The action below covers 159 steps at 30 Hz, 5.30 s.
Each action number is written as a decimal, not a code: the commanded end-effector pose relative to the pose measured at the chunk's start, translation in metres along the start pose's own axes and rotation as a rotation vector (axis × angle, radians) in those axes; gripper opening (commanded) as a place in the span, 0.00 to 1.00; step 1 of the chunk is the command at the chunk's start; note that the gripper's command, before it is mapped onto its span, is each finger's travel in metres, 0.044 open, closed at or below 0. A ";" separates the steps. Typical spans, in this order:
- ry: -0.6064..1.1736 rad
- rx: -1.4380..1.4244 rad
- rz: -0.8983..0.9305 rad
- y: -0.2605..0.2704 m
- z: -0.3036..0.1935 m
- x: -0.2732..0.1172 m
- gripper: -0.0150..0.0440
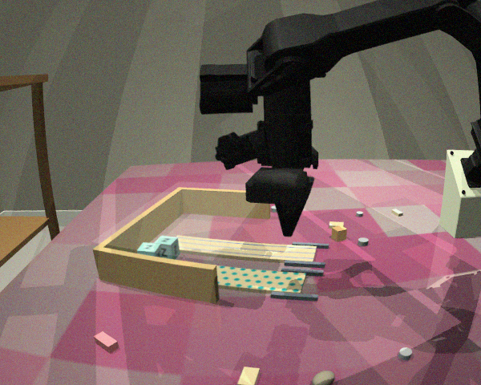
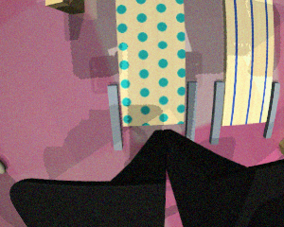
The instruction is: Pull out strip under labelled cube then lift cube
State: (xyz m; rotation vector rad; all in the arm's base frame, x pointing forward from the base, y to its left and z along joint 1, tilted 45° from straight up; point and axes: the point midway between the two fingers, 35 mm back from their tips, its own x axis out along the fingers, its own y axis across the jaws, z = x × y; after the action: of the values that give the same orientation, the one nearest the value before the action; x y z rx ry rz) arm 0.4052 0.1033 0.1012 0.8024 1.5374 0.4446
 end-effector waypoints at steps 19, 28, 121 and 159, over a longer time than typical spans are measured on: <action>0.004 0.015 -0.006 -0.002 0.004 0.032 0.25; 0.005 0.015 -0.005 -0.001 0.004 0.046 0.25; 0.006 0.015 -0.001 0.002 -0.004 0.075 0.25; 0.009 0.018 -0.001 0.002 -0.062 0.076 0.25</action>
State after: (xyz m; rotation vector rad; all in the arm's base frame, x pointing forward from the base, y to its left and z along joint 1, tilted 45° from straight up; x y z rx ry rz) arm 0.3578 0.1646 0.0601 0.8178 1.5296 0.4312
